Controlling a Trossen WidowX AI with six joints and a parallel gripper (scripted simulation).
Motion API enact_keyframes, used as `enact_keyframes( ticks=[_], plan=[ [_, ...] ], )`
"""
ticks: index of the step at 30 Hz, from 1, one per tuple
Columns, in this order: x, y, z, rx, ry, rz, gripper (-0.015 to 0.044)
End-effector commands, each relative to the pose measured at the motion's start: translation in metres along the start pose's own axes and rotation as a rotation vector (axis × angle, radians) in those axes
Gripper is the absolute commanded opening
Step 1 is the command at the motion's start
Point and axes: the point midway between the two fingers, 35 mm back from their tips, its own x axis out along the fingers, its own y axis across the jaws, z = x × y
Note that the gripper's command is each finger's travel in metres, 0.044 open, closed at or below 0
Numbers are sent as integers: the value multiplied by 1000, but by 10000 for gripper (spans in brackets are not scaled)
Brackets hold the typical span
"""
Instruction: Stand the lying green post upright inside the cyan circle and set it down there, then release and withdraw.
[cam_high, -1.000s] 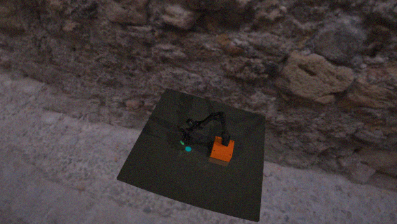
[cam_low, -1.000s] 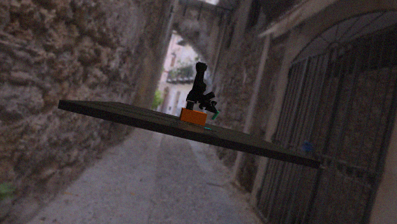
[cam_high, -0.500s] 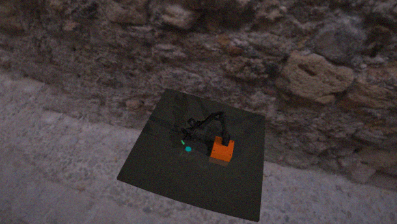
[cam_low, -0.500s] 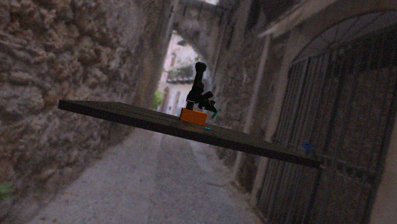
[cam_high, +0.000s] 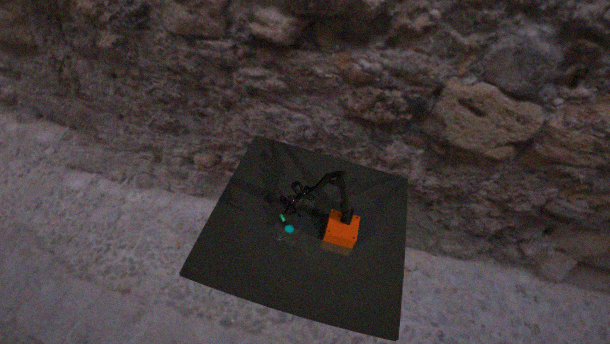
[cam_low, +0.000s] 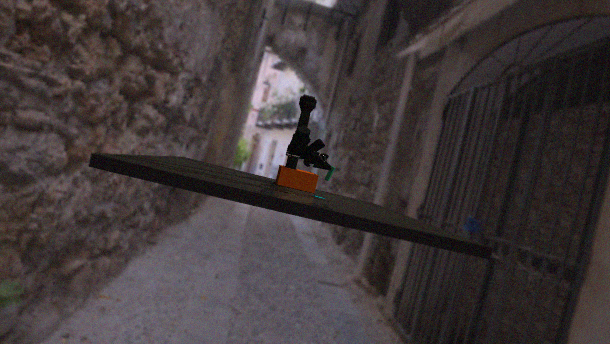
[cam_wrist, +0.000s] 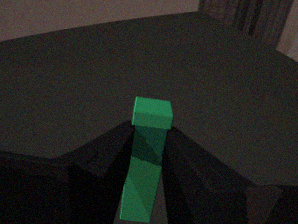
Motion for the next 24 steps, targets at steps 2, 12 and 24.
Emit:
enact_keyframes(
  ticks=[2,12,24],
  plan=[
    [-4,3,0,-3,-27,10,23],
    [-12,8,1,-22,-73,28,23],
    [-22,16,2,-48,-124,51,23]
  ],
)
